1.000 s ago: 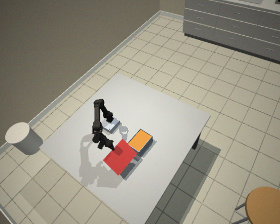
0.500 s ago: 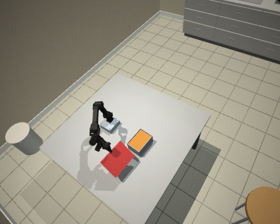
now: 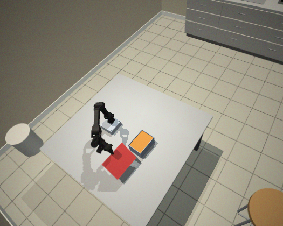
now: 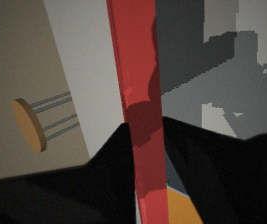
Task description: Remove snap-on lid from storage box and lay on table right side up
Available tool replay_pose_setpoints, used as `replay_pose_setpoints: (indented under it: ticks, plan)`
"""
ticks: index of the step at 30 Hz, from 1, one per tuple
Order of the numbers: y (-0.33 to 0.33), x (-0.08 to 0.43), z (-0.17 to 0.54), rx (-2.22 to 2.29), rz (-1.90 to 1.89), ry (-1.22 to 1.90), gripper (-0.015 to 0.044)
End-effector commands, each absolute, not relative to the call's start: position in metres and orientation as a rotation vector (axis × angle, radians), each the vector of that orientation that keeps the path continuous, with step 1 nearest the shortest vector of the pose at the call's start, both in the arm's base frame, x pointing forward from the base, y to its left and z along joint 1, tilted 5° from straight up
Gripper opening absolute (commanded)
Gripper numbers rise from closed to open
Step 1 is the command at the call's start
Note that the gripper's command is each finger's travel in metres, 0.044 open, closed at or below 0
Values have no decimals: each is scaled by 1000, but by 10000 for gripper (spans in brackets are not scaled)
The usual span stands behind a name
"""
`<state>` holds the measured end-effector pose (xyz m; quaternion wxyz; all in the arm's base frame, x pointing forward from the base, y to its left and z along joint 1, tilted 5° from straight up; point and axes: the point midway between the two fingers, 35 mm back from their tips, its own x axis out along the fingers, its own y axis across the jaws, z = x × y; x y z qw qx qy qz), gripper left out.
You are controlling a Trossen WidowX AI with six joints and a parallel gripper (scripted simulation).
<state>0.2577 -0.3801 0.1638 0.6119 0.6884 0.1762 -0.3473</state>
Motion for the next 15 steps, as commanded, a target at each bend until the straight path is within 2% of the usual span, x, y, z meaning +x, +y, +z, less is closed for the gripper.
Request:
replay_pose_setpoints:
  ticks: [1, 15]
  plan:
    - [-380, 259, 163, 1579, -789, 401, 0]
    - [-380, 258, 152, 1579, -789, 401, 0]
